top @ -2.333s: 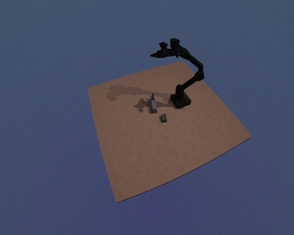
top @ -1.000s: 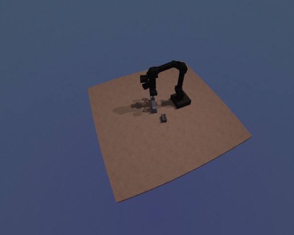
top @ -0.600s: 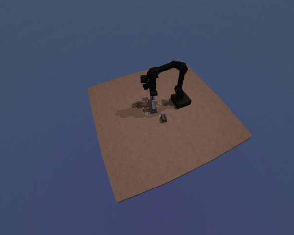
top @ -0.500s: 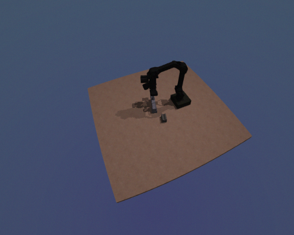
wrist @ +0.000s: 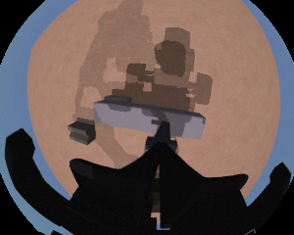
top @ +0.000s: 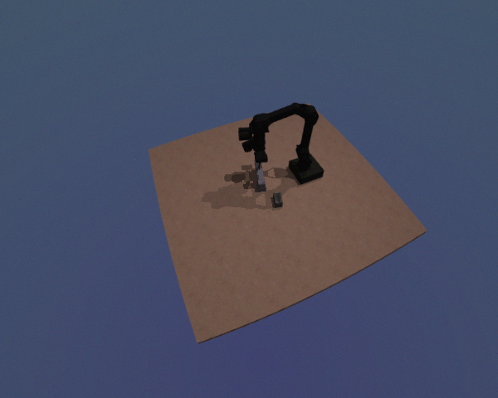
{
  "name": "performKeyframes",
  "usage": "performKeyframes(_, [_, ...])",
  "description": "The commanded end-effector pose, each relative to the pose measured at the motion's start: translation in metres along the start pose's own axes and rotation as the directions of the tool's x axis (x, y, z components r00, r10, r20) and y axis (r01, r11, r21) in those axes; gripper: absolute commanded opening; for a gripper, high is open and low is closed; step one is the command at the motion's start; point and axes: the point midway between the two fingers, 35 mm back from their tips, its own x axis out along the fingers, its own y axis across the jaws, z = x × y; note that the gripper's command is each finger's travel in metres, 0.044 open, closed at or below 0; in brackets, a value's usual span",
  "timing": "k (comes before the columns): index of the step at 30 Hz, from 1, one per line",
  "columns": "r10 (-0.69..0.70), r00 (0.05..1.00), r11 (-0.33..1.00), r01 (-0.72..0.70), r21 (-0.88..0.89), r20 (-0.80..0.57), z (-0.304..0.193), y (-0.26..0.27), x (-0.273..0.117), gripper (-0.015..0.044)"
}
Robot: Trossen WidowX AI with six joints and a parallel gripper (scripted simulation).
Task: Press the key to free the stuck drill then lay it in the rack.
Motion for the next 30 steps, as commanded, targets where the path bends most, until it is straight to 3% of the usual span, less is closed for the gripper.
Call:
performKeyframes(1, [-0.005,1.000,1.000,0.005,0.000,-0.011,-0.0002,-0.0004,0.0043,0.0000])
performKeyframes(30, [-0.005,1.000,1.000,0.005,0.000,-0.011,-0.0009,-0.0002,0.0143,0.0000])
